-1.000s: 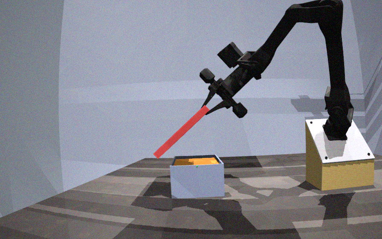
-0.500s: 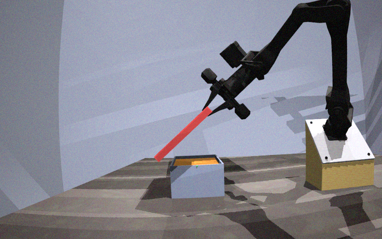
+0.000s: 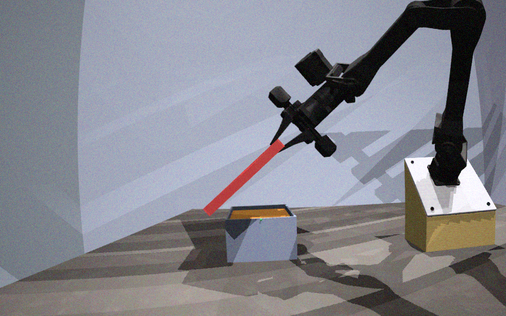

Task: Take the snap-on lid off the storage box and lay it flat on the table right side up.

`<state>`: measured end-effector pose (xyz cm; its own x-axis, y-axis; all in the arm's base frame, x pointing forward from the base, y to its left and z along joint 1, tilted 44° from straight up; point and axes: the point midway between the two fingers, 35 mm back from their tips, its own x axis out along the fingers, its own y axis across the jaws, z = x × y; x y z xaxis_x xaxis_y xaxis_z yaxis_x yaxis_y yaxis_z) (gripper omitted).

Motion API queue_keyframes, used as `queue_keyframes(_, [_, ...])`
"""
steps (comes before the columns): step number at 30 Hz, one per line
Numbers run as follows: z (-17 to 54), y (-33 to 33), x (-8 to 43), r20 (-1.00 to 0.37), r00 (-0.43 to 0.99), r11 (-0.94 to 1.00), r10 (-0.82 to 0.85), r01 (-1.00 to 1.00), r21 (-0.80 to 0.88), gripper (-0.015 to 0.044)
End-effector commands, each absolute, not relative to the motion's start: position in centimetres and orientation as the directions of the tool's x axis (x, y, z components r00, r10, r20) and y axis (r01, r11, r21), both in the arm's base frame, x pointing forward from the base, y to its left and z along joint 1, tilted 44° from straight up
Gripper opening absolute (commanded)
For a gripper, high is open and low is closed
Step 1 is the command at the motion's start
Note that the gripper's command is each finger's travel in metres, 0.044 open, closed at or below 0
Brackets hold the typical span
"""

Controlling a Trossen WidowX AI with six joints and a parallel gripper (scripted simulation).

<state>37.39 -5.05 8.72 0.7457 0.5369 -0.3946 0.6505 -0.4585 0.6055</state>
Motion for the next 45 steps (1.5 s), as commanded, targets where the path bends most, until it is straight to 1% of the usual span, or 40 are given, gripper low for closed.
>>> queue_keyframes(1, [9.5, -4.9, 37.3, -0.393, 0.754, -0.463, 0.527, 0.642, 0.611, 0.0])
queue_keyframes(45, [15.4, 1.3, 35.0, -0.392, 0.753, -0.465, 0.528, 0.643, 0.609, 0.0])
